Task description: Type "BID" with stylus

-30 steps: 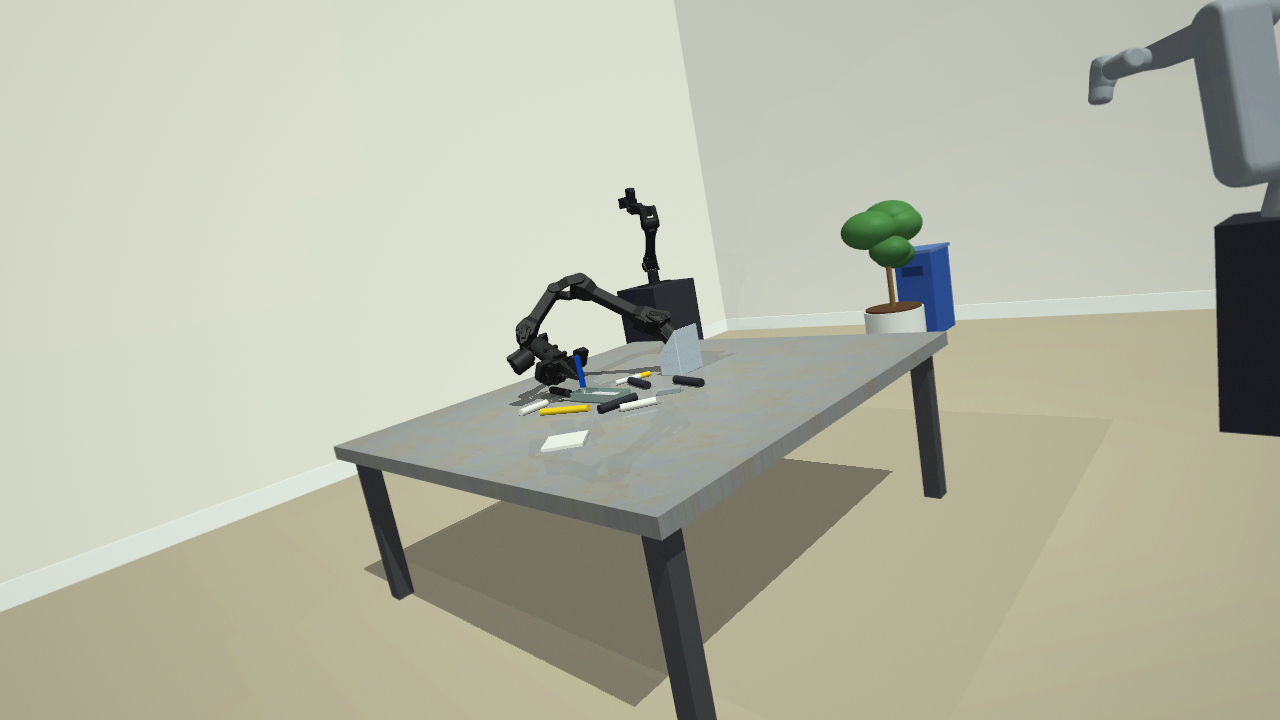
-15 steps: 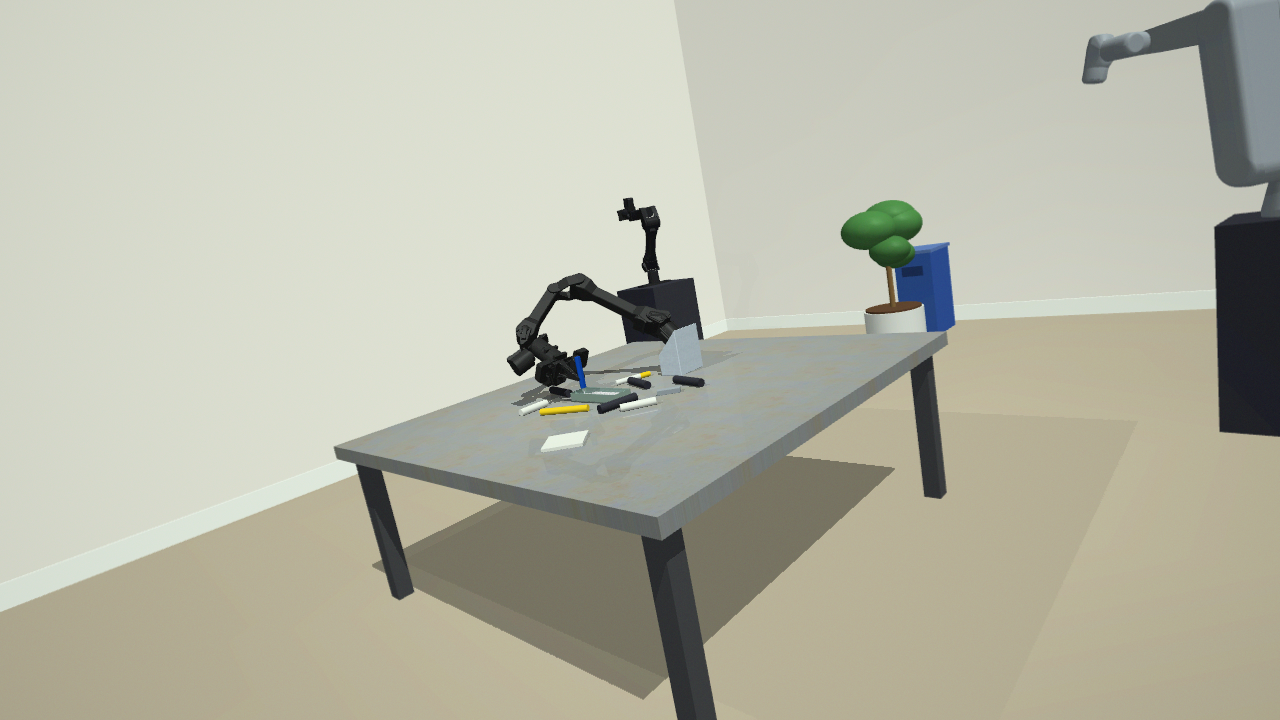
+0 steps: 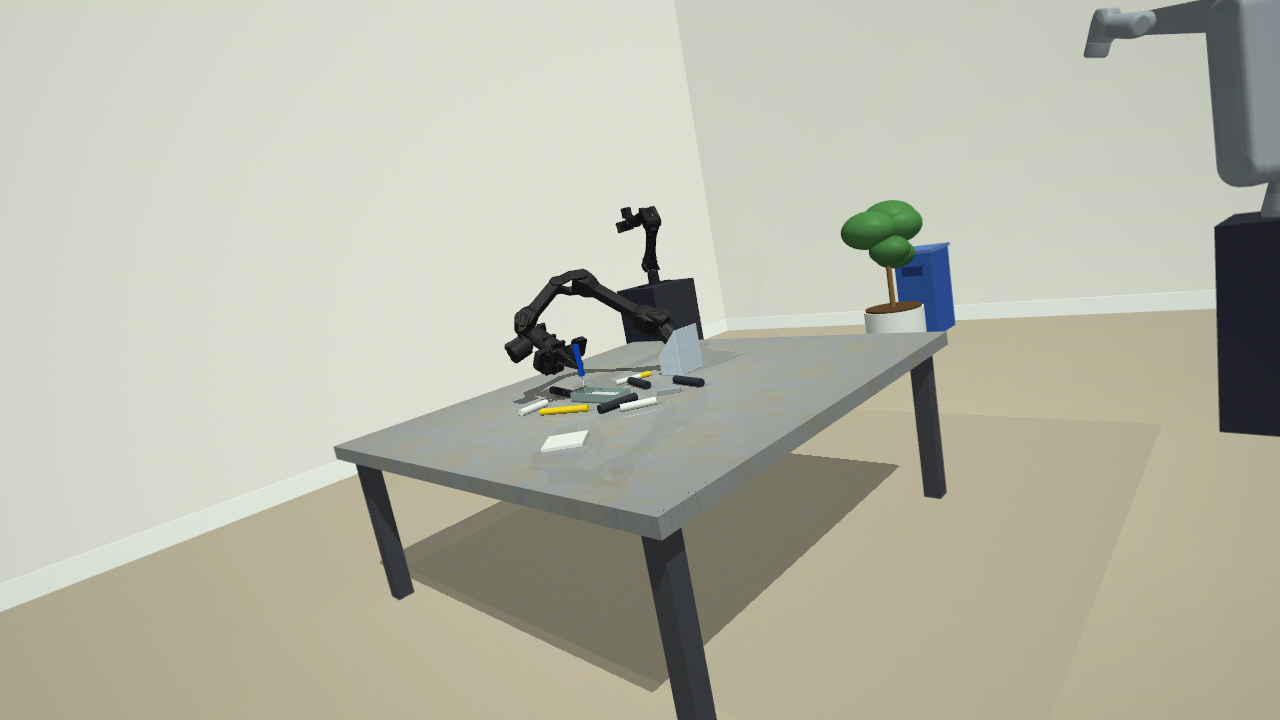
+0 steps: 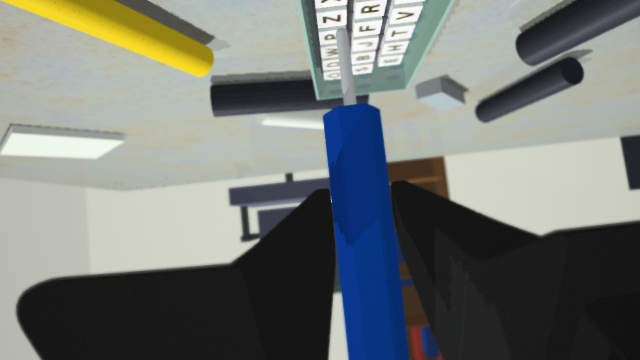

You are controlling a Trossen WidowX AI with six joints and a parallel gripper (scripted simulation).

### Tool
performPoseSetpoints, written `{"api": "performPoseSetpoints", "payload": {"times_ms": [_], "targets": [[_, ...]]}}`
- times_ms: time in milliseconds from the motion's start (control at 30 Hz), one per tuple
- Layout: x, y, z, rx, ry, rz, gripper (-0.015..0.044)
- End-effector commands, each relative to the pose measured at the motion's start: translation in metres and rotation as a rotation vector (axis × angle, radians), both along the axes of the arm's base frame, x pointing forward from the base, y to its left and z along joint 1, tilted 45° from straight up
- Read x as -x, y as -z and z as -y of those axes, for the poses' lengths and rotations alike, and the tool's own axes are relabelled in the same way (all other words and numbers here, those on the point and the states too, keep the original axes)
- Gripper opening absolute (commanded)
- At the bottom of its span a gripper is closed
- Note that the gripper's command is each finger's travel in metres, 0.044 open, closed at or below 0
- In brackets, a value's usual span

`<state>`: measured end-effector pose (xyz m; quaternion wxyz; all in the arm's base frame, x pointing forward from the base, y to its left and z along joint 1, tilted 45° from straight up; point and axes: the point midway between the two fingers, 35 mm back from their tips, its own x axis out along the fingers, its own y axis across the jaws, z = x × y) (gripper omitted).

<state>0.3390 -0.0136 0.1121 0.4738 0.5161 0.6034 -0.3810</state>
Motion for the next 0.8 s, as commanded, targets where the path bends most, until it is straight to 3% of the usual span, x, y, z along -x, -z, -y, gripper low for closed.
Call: {"api": "performPoseSetpoints", "payload": {"times_ms": [0, 100, 167, 767], "targets": [[0.0, 0.0, -0.001, 0.0, -0.002, 0.0, 0.0071], [0.0, 0.0, -0.001, 0.0, -0.002, 0.0, 0.0051], [0.0, 0.002, -0.003, 0.0, -0.002, 0.0, 0.0], [0.01, 0.071, -0.076, -0.007, 0.006, 0.005, 0.0]]}}
